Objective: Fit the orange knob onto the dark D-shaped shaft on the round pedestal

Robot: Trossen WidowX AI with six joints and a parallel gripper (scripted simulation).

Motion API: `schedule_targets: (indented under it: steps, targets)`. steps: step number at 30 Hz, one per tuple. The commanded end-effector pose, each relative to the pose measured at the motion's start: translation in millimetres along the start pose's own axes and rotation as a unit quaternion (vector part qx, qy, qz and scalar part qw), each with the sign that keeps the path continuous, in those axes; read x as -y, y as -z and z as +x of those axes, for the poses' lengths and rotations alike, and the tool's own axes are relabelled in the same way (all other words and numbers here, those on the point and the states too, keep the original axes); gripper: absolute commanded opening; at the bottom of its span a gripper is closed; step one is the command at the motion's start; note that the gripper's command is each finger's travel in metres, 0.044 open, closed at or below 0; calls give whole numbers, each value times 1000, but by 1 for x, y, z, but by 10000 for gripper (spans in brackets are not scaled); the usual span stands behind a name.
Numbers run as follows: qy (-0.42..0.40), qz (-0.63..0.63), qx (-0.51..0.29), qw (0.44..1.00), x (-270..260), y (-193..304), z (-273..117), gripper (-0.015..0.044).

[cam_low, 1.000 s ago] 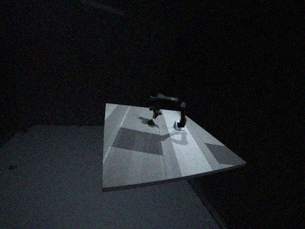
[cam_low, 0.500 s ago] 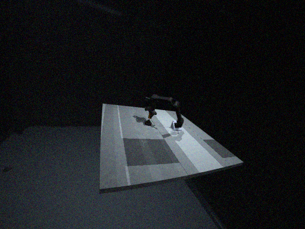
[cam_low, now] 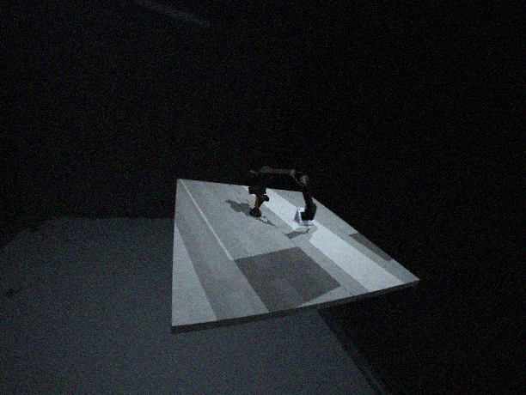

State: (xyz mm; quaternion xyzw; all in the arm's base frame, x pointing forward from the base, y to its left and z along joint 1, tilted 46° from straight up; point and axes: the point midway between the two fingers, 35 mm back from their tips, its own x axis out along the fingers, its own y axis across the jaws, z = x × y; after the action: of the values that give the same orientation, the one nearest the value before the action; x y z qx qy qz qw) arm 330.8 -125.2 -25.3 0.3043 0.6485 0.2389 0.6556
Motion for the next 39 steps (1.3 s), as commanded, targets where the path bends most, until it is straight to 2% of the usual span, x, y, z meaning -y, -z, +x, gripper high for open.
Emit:
schedule_targets:
  steps: [1, 22, 30, 39]
  targets:
    - [0, 0, 5, 1000, 1, -1, -2, 0]
    - [0, 0, 5, 1000, -1, 0, -4, 0]
    - [0, -102, 5, 995, 0, 0, -4, 0]
    - [0, -104, 5, 995, 2, -1, 1, 0]
